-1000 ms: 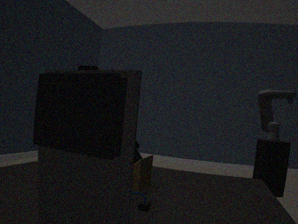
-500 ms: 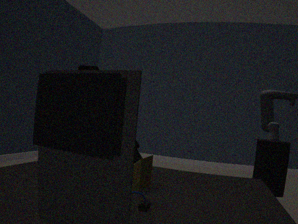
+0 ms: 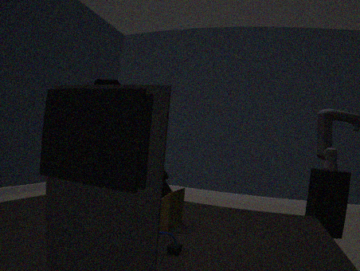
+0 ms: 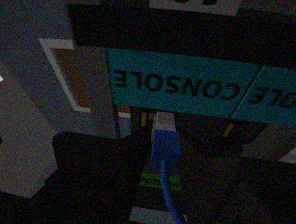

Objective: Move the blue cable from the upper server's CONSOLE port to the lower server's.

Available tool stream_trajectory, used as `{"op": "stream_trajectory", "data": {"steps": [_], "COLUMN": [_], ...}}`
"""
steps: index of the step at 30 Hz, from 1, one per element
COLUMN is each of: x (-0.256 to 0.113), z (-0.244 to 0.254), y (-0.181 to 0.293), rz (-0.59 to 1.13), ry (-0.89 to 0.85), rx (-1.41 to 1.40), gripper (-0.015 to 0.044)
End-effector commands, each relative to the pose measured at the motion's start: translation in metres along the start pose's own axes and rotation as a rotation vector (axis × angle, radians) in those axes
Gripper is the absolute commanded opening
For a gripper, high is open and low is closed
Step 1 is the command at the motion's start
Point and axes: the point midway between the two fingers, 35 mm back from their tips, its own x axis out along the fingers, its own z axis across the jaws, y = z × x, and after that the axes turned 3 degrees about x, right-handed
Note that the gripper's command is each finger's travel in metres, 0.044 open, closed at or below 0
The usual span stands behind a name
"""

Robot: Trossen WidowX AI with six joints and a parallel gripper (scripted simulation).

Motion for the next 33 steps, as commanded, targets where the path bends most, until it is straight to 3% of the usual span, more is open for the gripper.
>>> {"op": "stream_trajectory", "data": {"steps": [1, 33], "x": [0.001, -0.021], "z": [0.0, -0.001], "y": [-0.001, 0.005], "rz": [-0.004, -0.003], "ry": [-0.001, -0.003], "rx": [-0.003, -0.005], "gripper": [0.0, 0.0]}}
